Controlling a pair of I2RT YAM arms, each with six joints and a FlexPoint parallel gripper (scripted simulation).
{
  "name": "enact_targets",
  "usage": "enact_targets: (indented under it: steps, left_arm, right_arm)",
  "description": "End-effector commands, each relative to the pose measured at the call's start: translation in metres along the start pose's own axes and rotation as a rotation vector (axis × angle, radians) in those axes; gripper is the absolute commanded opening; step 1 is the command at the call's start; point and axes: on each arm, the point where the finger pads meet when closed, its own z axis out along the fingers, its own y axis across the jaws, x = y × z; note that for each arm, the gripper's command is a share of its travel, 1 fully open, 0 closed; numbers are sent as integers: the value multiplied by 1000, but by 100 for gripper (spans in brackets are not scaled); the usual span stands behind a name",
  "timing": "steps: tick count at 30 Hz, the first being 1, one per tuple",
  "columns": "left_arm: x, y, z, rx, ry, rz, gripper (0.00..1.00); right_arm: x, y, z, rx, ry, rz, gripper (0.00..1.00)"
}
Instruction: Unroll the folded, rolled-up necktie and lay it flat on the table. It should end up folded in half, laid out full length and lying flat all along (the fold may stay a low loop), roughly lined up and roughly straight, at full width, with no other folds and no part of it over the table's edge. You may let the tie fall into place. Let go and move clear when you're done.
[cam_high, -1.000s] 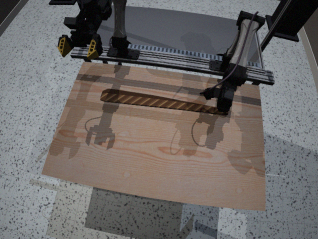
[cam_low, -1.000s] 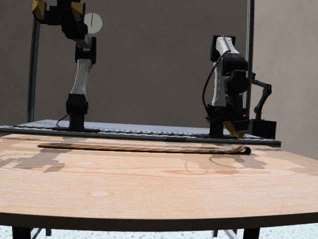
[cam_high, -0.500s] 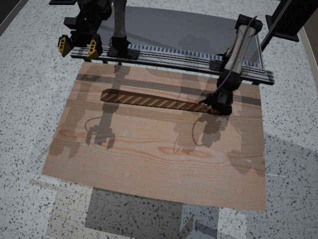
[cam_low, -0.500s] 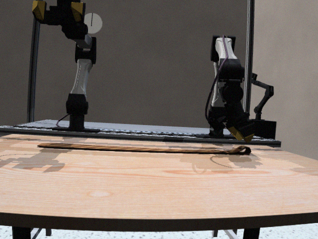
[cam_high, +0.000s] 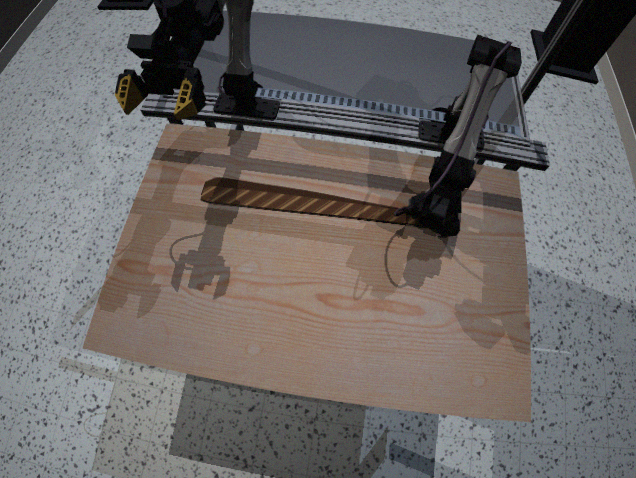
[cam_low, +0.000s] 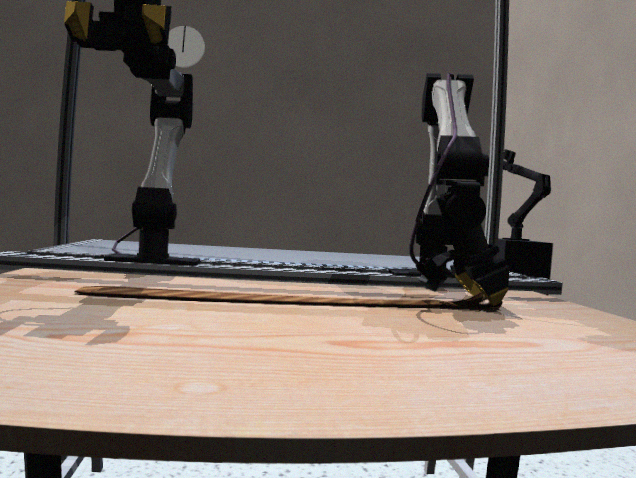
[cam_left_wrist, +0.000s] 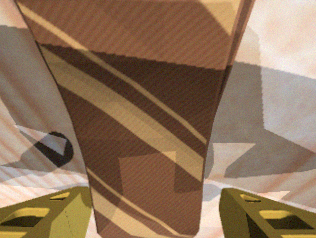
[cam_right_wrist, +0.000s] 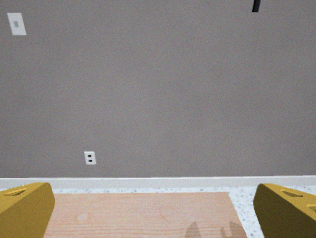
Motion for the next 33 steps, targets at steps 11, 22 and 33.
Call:
enact_targets:
  steps: [11,22,33]
  left_arm:
    - [-2,-1,7,1,13,2,48]
    - [-1,-1,7,1,-29,2,40]
    - [4,-1,7,2,-272,2,40]
  right_arm:
    - [0,0,0,0,1,0,100]
    - [0,0,0,0,1,0,100]
    - [0,0,0,0,1,0,100]
